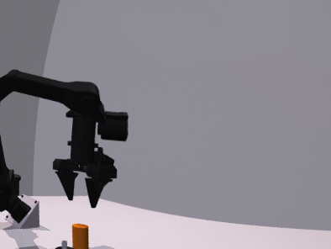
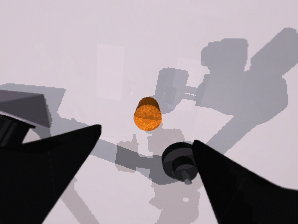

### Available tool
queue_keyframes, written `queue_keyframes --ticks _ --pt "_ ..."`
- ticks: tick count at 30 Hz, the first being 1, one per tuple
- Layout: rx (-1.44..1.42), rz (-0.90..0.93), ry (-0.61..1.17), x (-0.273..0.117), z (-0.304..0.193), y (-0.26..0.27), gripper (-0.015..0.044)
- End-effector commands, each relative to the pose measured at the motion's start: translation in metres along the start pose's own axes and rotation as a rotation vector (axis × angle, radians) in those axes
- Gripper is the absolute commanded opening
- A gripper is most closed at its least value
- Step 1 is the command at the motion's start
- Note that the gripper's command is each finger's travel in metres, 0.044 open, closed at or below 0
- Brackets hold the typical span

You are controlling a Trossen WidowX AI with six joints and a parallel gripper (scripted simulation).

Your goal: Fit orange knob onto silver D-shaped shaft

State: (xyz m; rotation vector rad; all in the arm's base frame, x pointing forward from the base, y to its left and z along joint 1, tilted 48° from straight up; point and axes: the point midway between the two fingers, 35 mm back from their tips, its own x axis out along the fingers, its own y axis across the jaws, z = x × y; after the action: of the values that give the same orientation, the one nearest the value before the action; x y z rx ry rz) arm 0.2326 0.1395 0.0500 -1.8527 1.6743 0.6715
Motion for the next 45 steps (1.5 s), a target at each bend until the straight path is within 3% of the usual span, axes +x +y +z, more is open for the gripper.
queue_keyframes --ticks 1,45 --pt "-0.007 0.003 0.010 0.022 -0.003 0.001 0.0440" --pt "-0.007 0.002 0.012 0.096 -0.004 -0.001 0.0440"
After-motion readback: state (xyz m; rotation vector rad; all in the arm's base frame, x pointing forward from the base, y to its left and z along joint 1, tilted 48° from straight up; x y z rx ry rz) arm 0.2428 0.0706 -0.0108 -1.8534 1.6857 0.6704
